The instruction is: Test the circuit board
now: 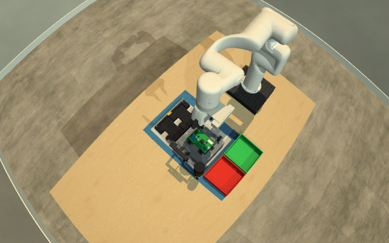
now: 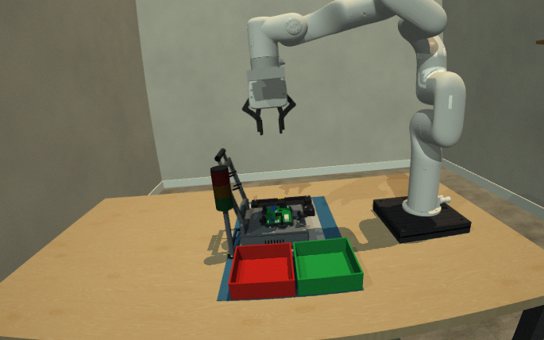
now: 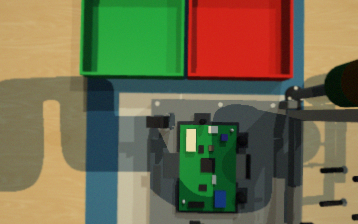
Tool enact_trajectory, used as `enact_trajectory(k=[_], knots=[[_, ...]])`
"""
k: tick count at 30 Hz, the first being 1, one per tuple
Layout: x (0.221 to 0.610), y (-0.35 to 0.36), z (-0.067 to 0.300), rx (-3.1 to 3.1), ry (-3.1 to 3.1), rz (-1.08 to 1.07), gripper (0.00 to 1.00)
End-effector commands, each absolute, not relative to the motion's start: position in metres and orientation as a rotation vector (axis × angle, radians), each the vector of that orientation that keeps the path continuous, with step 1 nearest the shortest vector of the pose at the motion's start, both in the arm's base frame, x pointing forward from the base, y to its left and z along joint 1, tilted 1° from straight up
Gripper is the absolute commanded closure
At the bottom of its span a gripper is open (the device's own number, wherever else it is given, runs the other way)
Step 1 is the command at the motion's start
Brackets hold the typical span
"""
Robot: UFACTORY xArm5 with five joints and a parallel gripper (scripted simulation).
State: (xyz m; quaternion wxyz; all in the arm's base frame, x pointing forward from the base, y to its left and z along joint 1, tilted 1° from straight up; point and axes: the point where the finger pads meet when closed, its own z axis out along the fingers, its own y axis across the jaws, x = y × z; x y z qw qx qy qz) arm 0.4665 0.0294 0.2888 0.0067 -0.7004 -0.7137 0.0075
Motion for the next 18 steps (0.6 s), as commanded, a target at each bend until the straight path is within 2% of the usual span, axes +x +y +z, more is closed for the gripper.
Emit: enact_trajectory(k=[1,8,18], knots=[[0.467,0.029,0.291,-2.193,-2.235,0.018,0.48],[0.475,0.030,0.291,-2.193,-2.235,0.018,0.48],[0.525,0.031,0.290,-2.193,-2.235,0.018,0.48]])
